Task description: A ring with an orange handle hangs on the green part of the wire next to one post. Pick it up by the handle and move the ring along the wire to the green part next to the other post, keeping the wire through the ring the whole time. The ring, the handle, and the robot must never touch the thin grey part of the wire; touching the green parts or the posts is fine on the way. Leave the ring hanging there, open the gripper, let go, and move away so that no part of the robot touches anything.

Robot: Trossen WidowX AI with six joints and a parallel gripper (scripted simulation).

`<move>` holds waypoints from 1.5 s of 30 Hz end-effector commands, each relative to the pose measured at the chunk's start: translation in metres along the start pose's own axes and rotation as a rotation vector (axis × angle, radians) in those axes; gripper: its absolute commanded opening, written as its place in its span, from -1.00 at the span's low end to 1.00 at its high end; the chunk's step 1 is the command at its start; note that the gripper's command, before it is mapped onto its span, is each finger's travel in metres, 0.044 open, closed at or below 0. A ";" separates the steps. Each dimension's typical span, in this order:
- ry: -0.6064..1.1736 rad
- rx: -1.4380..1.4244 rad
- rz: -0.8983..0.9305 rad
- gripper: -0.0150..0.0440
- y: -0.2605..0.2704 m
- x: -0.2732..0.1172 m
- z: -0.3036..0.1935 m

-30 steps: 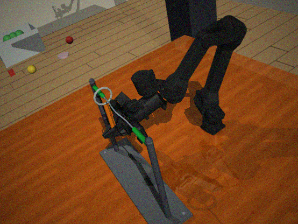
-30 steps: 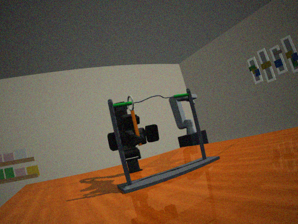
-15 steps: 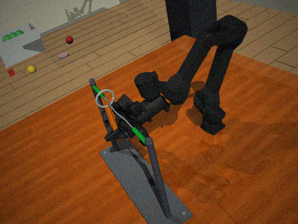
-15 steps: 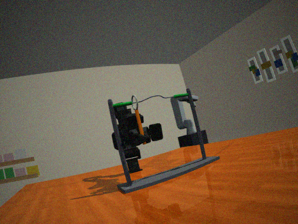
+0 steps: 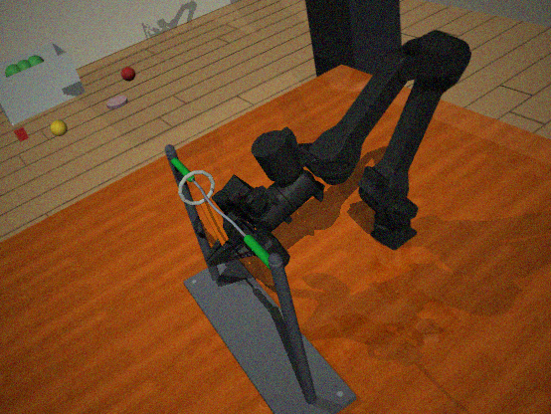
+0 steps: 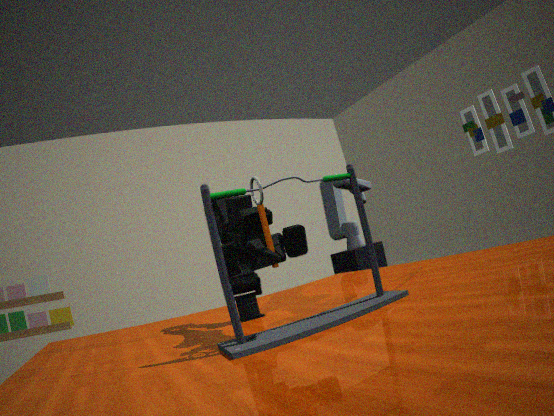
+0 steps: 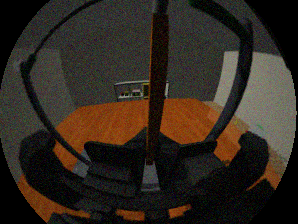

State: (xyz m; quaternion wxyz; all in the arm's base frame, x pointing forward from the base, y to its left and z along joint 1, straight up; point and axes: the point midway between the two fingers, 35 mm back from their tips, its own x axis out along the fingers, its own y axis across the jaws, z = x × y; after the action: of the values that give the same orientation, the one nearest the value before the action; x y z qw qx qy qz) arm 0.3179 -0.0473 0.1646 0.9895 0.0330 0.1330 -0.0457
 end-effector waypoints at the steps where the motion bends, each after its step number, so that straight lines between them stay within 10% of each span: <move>1: 0.062 0.032 -0.009 -1.00 0.008 -0.009 0.001; 24: 0.474 0.211 -0.010 -1.00 0.054 -0.059 0.009; 45: 0.475 0.147 -0.005 -1.00 0.068 -0.059 0.013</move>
State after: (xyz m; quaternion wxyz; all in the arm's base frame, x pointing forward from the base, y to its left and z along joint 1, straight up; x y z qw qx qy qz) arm 0.2714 0.0234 0.1964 0.9241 0.1272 0.3568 -0.0496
